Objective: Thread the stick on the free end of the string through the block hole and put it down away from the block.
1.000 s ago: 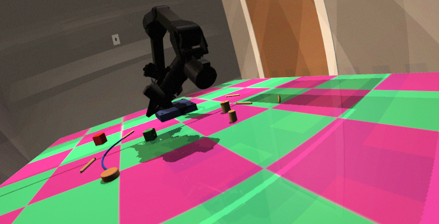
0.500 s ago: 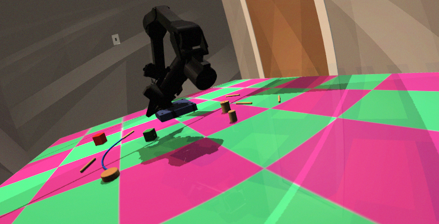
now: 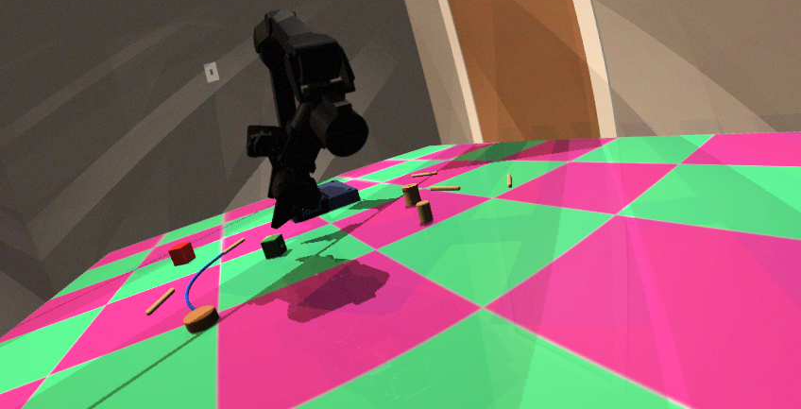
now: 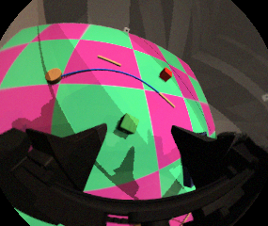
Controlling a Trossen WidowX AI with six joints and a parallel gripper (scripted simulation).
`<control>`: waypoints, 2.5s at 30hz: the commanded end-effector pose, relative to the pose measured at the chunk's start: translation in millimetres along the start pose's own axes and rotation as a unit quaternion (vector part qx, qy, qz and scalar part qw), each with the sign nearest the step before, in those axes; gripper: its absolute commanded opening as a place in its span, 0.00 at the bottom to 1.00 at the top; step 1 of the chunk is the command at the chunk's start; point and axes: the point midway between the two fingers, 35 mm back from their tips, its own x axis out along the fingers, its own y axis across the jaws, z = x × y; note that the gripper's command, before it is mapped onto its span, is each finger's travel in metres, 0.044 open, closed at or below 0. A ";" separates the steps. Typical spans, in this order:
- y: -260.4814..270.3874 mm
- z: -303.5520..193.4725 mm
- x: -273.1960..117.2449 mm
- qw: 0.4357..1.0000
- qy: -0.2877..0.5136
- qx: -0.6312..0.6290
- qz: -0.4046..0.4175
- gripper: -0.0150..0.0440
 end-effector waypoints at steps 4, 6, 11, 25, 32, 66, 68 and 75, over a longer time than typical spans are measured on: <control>-9.6 2.7 17.3 0.922 0.095 -0.370 0.054 1.00; -10.5 3.8 19.5 0.887 0.106 -0.443 0.079 1.00; -11.5 6.2 22.8 0.821 0.116 -0.543 0.129 1.00; -12.3 13.4 27.2 0.584 0.064 -0.768 0.255 1.00; -12.2 18.3 27.9 0.442 0.001 -0.844 0.304 1.00; -12.1 27.1 27.4 0.170 -0.143 -0.916 0.334 1.00; -11.6 28.1 26.9 0.170 -0.143 -0.916 0.334 1.00; -11.2 29.0 26.5 0.174 -0.143 -0.916 0.333 0.73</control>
